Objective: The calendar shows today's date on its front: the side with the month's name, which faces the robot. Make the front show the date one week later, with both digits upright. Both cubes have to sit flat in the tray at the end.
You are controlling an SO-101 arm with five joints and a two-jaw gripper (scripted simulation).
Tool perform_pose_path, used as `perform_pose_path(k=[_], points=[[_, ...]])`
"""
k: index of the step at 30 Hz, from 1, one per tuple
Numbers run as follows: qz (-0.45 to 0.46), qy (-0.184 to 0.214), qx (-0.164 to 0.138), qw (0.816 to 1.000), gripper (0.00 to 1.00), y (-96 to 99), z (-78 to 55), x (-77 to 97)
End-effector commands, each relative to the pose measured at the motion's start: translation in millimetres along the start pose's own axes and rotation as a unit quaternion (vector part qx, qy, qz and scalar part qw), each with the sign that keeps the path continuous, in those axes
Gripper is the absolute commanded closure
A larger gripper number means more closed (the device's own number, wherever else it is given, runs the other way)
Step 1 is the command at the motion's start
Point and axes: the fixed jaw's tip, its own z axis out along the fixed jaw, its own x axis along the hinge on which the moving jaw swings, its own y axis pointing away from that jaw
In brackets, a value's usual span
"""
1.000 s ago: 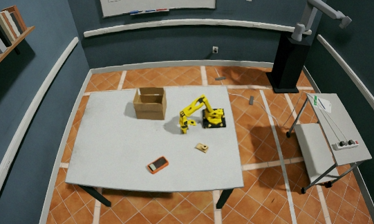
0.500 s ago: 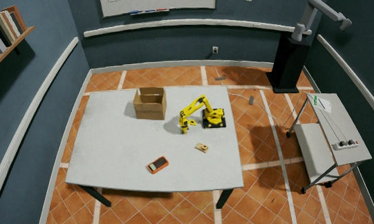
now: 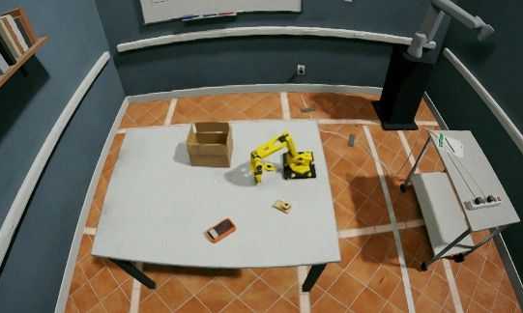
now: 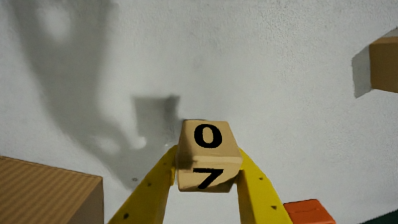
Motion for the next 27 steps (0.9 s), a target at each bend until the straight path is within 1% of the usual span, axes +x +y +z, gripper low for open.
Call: perform_pose_path(k=[1,5,15,19,24,26,27], points=[[0.000,0.011,0.003,1.000,1.00,1.9,-13.4,2.0],[0.000,0.011,0.003,1.000,1.00,2.2,-16.2,1.5],[0.009,0.012,0.003,1.000,1.00,2.1,-16.3,1.4],[0.038,0.014,0.004,0.999,1.00,1.7,-15.9,1.0],[0.104,0.019,0.006,0.994,1.00,0.7,-15.1,0.1],[0.104,0.019,0.006,0.994,1.00,0.7,-15.1,0.1],[0.120,0.020,0.007,0.993,1.00,0.4,-14.9,-0.2]])
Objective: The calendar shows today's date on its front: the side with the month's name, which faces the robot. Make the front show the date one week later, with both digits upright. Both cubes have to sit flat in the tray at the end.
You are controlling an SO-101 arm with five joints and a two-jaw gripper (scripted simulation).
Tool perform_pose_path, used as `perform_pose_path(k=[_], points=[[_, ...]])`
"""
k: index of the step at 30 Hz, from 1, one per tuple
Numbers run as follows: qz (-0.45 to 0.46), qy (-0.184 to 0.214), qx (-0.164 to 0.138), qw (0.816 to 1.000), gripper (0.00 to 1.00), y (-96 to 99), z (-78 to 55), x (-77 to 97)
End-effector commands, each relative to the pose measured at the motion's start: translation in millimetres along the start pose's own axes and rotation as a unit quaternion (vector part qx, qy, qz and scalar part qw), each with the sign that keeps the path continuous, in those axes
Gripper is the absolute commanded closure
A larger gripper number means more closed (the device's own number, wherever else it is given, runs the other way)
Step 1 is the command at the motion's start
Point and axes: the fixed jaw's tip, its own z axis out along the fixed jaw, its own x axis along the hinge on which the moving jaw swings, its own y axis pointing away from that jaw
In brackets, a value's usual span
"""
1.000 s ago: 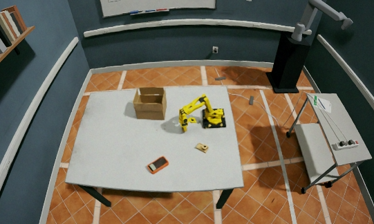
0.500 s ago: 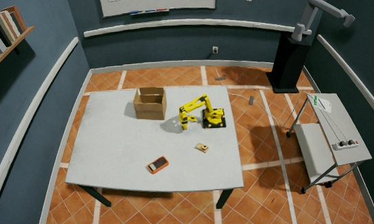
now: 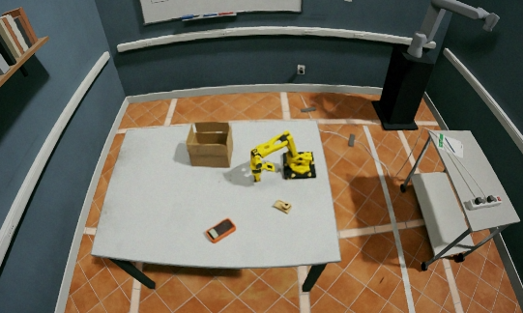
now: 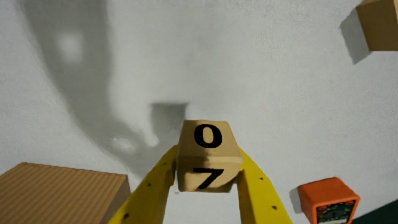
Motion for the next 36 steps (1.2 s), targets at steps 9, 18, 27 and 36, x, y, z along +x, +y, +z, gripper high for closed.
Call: perform_pose_path(k=[9,18,27,36], points=[[0.210,0.023,0.015,0.977,1.00,-2.9,-0.1,-2.5],[0.328,0.029,0.025,0.944,1.00,-5.5,1.5,-4.4],[0.394,0.031,0.031,0.918,1.00,-7.1,2.3,-5.5],[0.398,0.032,0.031,0.916,1.00,-7.2,2.4,-5.5]])
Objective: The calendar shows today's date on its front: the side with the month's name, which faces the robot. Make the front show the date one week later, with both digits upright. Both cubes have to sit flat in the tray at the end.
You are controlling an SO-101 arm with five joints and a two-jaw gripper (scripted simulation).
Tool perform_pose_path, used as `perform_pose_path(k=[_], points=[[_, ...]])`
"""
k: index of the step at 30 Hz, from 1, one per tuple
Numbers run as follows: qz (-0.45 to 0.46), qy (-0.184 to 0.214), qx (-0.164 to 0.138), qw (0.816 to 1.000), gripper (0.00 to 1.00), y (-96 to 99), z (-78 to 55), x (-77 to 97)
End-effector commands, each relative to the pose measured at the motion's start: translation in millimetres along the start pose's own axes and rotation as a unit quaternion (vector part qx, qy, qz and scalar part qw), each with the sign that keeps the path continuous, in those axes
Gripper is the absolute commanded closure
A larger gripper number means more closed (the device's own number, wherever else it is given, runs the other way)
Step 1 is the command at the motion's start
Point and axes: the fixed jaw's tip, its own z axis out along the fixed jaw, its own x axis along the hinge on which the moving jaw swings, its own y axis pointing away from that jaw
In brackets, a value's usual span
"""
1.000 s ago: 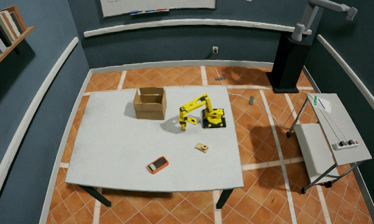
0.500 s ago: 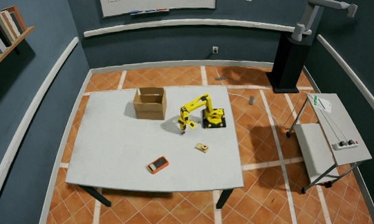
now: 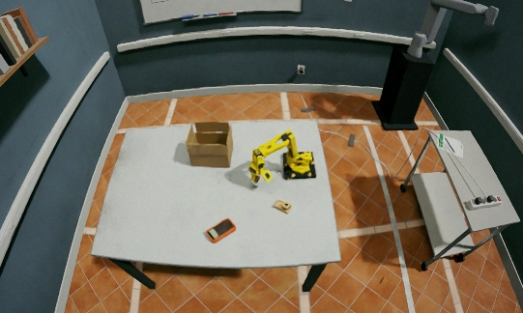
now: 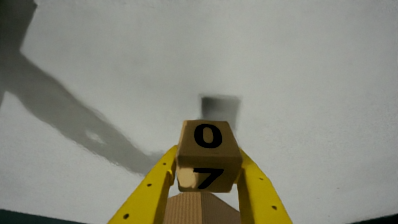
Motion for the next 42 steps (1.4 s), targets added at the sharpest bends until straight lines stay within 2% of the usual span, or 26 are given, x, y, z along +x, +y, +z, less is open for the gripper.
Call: perform_pose_path(k=[1,14,17,22,29,31,37,42], points=[[0.002,0.002,0.008,1.000,1.00,-0.9,-1.6,-2.4],[0.103,0.007,0.029,0.994,1.00,-3.4,-0.7,-4.9],[0.156,0.008,0.041,0.987,1.00,-4.7,-0.2,-6.3],[0.254,0.006,0.063,0.965,1.00,-7.4,0.5,-8.8],[0.380,-0.005,0.093,0.920,1.00,-11.2,1.0,-12.0],[0.380,-0.005,0.093,0.920,1.00,-11.2,1.0,-12.0],[0.447,-0.014,0.108,0.888,1.00,-13.4,1.2,-13.7],[0.470,-0.018,0.113,0.875,1.00,-14.2,1.2,-14.3]])
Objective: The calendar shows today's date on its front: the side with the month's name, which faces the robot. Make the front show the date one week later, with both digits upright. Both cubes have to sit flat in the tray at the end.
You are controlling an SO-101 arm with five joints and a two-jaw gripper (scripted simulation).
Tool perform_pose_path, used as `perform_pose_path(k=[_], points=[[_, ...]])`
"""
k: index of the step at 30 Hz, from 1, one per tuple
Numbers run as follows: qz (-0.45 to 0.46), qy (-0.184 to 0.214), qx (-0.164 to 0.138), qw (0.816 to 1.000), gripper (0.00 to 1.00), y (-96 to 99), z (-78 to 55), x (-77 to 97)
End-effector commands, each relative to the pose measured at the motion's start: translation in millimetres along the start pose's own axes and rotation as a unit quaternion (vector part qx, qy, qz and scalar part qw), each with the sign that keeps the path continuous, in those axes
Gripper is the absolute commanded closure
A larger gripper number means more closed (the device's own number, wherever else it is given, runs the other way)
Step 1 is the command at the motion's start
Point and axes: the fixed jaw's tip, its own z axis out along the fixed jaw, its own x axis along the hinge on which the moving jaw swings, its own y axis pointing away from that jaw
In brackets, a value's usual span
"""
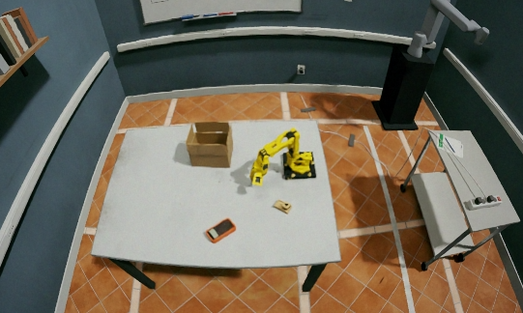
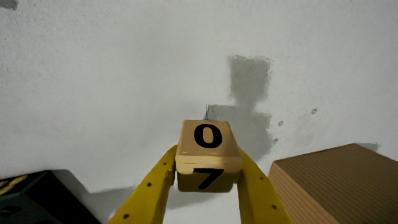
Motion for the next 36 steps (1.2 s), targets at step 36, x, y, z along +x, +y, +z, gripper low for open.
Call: perform_pose_path(k=[36], points=[[0.139,-0.095,0.097,0.981,1.00,-11.8,23.3,-15.2]])
